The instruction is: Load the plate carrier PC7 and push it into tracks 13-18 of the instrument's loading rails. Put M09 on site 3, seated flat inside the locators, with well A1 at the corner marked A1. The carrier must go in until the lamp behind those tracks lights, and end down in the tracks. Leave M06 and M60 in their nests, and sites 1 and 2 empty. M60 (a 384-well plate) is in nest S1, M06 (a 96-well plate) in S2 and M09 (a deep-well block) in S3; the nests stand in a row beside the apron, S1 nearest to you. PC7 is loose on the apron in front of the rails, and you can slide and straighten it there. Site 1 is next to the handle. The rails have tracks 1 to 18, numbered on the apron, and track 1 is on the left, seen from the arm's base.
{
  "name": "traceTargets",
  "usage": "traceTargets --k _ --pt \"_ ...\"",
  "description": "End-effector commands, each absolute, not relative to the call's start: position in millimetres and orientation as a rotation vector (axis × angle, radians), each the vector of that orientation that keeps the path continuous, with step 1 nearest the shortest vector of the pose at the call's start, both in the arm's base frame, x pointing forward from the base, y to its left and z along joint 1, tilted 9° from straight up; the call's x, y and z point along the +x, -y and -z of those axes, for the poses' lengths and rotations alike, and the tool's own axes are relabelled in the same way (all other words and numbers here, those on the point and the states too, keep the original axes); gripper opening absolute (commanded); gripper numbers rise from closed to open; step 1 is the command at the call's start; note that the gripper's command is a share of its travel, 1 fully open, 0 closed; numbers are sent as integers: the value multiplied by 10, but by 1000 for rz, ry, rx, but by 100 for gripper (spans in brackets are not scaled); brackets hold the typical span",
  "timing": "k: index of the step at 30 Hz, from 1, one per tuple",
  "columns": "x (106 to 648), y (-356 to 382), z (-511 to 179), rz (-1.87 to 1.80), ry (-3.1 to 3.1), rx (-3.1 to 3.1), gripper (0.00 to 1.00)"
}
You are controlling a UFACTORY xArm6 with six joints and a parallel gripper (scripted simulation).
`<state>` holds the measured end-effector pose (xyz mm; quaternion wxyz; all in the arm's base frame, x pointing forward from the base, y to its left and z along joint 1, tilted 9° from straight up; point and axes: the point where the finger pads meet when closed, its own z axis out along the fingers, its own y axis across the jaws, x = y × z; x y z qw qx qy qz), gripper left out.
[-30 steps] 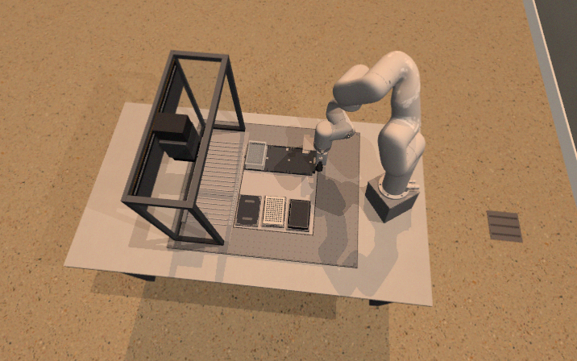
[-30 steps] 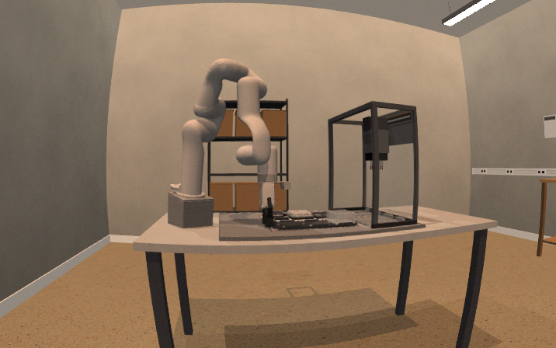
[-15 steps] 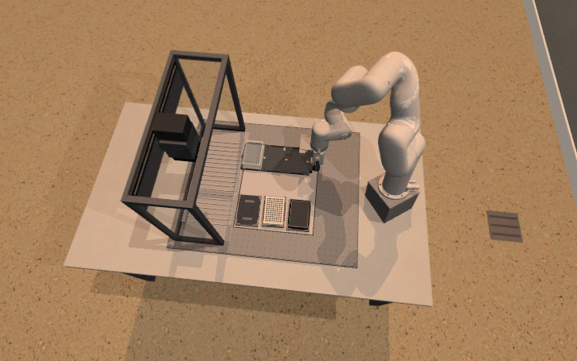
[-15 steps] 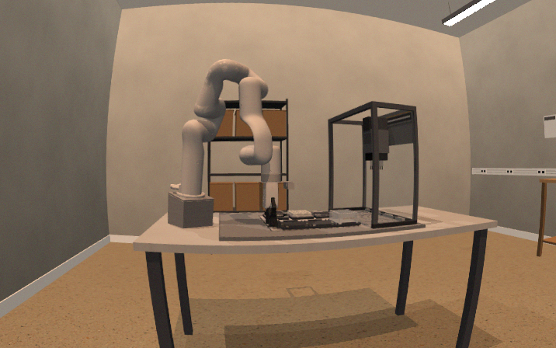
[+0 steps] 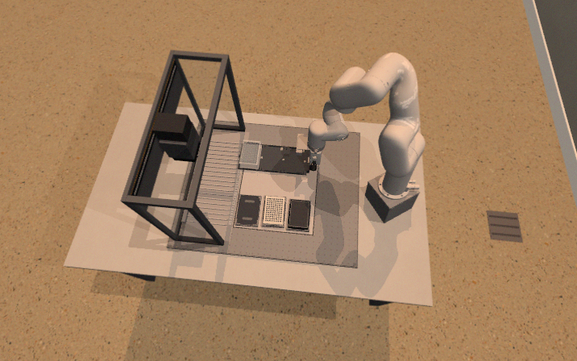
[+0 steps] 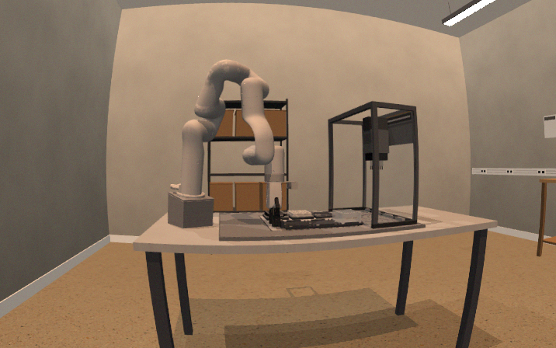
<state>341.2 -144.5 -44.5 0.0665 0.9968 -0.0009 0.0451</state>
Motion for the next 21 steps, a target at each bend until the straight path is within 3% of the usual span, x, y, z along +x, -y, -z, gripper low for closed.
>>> traceTargets --k 1,21 --pt "3471 1449 431 -139 2 3006 82" --pt "3651 1449 414 -139 2 3006 82"
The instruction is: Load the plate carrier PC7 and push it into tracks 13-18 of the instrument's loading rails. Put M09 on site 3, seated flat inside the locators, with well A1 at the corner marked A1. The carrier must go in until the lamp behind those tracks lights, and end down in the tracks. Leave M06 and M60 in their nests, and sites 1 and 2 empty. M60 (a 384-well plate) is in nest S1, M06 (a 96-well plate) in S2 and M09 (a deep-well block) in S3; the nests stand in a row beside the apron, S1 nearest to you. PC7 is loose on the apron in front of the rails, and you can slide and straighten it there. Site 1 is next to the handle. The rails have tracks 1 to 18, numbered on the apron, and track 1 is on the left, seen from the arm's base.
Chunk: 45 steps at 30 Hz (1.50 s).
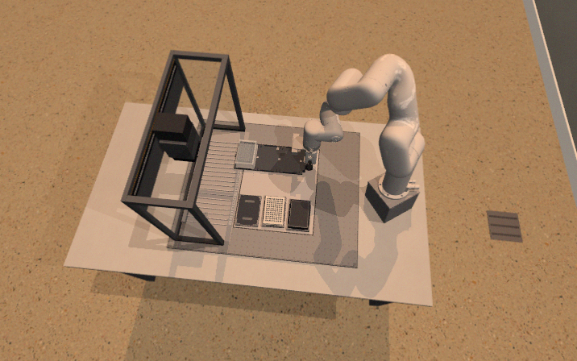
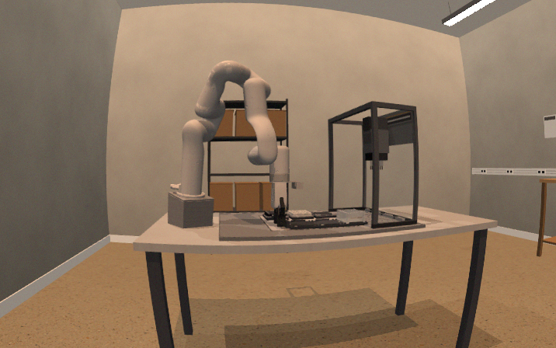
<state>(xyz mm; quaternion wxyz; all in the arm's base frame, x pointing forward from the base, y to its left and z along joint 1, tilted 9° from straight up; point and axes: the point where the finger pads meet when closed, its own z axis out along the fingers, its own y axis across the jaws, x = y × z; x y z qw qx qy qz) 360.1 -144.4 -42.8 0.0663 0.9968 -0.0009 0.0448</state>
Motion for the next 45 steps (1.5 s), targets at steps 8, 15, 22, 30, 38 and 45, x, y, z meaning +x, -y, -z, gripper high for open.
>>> traceTargets --k 8,15,22,30,38,45 --pt "3711 1448 409 -139 2 3006 82" --pt "3781 1448 402 -139 2 3006 82" --pt "3831 1448 398 -139 2 3006 82" --pt "3911 1447 390 -139 2 3006 82" --pt "3971 1447 384 -139 2 3006 82" --pt "4041 1447 377 -139 2 3006 82"
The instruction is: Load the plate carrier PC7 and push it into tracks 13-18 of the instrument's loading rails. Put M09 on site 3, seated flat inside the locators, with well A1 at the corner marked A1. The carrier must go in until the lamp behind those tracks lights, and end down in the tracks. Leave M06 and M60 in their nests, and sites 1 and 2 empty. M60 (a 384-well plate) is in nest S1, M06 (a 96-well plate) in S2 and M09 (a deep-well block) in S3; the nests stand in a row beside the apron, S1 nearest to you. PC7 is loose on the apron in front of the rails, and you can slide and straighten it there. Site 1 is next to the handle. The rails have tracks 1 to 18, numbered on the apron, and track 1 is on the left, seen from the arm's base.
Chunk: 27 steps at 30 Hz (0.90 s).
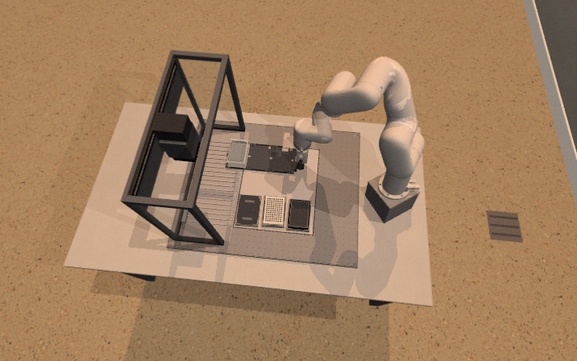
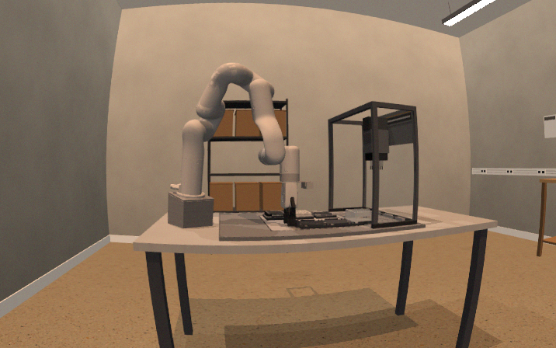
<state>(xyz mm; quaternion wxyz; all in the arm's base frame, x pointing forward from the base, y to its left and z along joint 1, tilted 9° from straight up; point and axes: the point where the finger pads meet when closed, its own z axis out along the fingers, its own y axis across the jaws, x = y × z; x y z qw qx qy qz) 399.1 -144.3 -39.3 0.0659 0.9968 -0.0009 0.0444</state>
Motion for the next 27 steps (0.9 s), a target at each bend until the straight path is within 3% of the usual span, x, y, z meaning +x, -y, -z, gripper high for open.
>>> traceTargets --k 1,27 --pt "4051 1447 377 -139 2 3006 82" --pt "4270 1445 356 -140 2 3006 82"
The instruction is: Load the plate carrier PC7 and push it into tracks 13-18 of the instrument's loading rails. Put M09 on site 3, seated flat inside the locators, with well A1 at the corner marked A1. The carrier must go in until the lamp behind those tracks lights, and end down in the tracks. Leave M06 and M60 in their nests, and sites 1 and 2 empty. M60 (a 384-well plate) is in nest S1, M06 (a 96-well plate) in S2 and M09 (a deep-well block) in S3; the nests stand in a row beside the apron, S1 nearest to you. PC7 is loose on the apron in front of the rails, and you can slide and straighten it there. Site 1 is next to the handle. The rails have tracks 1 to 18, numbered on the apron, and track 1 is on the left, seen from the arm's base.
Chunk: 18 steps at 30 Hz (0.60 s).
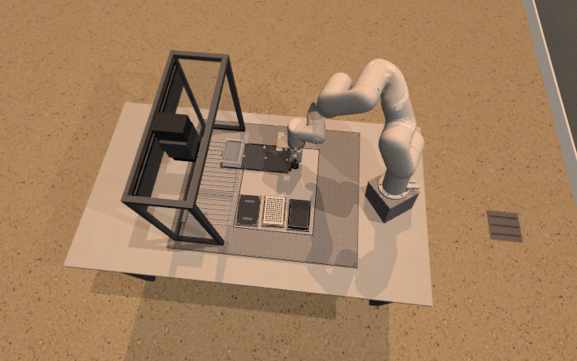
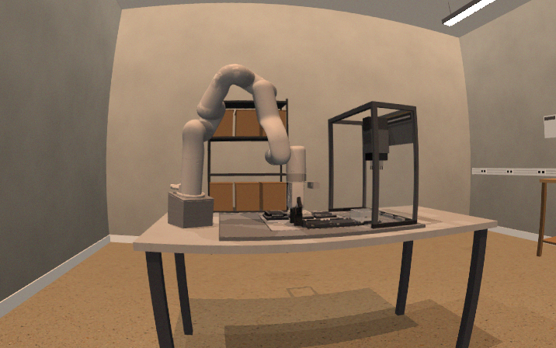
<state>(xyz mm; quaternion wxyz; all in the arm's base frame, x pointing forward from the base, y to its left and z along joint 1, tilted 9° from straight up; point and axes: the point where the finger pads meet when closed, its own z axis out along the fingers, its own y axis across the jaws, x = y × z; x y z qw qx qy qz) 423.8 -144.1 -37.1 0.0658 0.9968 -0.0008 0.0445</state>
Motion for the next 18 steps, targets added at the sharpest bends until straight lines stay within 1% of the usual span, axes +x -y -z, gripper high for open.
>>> traceTargets --k 1,18 --pt "4281 1445 355 -140 2 3006 82" --pt "4431 1445 341 -140 2 3006 82"
